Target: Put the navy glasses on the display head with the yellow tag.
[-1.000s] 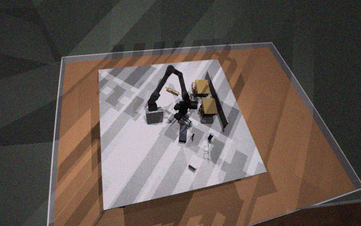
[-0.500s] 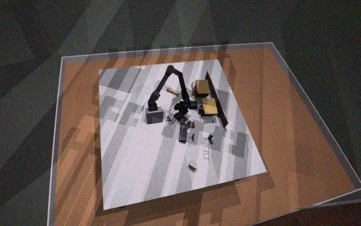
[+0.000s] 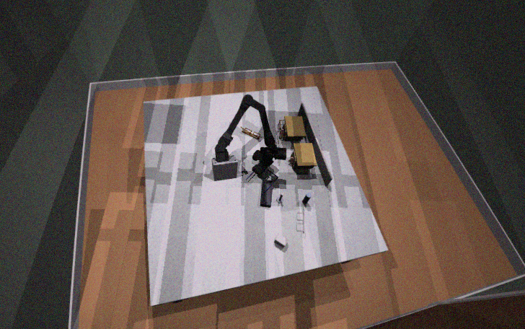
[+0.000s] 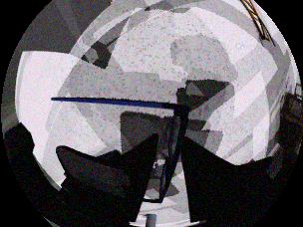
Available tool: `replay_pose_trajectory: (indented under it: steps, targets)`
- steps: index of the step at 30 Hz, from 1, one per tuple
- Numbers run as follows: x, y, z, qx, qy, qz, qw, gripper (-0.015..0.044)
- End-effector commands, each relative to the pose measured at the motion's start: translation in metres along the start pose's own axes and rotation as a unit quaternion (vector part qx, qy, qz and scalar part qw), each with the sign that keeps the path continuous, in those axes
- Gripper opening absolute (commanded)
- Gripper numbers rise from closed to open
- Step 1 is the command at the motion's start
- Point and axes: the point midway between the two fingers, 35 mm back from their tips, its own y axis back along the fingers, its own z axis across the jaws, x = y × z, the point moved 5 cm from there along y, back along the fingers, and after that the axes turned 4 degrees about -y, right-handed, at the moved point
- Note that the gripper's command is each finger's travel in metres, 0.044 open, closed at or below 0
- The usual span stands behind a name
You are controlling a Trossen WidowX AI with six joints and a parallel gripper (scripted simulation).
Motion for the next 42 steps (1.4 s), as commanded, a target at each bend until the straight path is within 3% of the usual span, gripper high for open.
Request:
replay_pose_trajectory:
  steps: [1,9,15,19,23,35,37,42]
  targets:
    - [-0.001,0.002,0.005,-0.002,-0.002,-0.001,1.000,0.0108]
    - [-0.001,0.006,0.007,-0.002,-0.003,-0.001,1.000,0.0108]
    - [-0.001,0.050,-0.004,-0.002,-0.002,0.000,1.000,0.0108]
    - [-0.001,0.052,-0.005,-0.002,-0.002,0.000,1.000,0.0108]
    - [-0.002,0.045,-0.002,-0.001,-0.007,-0.002,1.000,0.0200]
    - [-0.004,0.052,0.003,-0.003,0.026,0.000,1.000,0.0200]
    - [-0.004,0.052,0.003,-0.003,0.026,0.000,1.000,0.0148]
    - [-0.004,0.052,0.003,-0.003,0.026,0.000,1.000,0.0140]
